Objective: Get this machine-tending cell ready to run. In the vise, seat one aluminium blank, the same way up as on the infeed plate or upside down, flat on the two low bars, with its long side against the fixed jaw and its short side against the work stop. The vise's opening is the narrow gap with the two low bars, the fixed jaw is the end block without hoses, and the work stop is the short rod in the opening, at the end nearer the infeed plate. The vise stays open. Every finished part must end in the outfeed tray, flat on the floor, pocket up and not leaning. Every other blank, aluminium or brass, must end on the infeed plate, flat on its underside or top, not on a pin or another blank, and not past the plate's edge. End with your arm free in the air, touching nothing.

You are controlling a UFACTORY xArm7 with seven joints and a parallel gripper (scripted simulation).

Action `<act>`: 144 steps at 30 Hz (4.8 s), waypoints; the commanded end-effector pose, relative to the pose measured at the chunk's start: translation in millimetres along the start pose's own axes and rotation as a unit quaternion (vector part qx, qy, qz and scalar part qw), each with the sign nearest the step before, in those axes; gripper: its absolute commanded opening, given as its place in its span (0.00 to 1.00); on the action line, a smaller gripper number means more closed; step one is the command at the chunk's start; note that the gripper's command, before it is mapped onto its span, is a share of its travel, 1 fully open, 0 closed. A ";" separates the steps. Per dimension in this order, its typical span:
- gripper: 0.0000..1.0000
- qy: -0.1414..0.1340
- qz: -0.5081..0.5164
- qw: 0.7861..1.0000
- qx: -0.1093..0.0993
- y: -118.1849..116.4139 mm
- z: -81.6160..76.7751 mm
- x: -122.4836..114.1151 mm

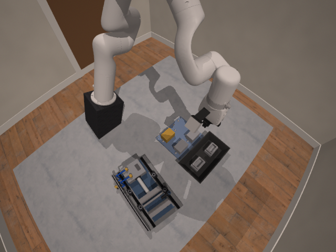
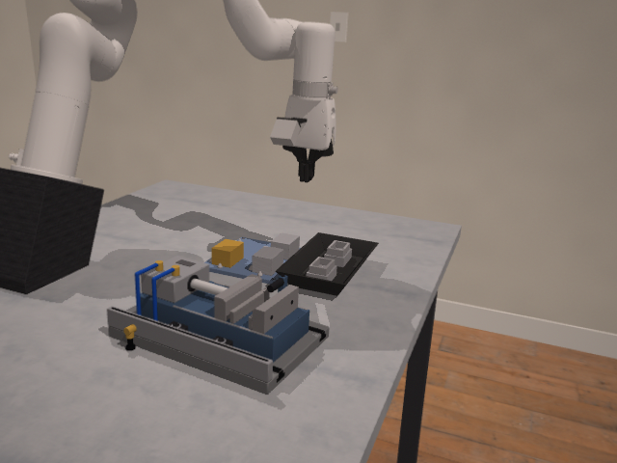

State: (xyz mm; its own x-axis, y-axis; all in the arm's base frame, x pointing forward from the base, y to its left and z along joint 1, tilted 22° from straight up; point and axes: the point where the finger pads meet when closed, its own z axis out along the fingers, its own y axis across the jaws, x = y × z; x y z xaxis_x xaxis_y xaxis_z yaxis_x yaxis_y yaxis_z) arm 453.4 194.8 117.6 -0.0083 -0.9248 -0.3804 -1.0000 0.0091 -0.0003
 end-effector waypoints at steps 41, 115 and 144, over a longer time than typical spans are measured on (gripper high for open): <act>0.69 0.000 0.001 1.000 0.010 37.9 -2.5 6.3; 0.69 0.000 0.001 1.000 0.010 36.2 131.0 5.7; 0.69 0.000 0.001 1.000 0.010 34.5 131.0 5.6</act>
State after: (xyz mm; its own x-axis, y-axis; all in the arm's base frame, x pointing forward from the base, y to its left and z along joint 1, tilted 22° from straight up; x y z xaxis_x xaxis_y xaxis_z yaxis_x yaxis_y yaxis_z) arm 417.7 240.2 -7.0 -0.0106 -0.9248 -0.3802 -0.9997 0.0176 -0.0147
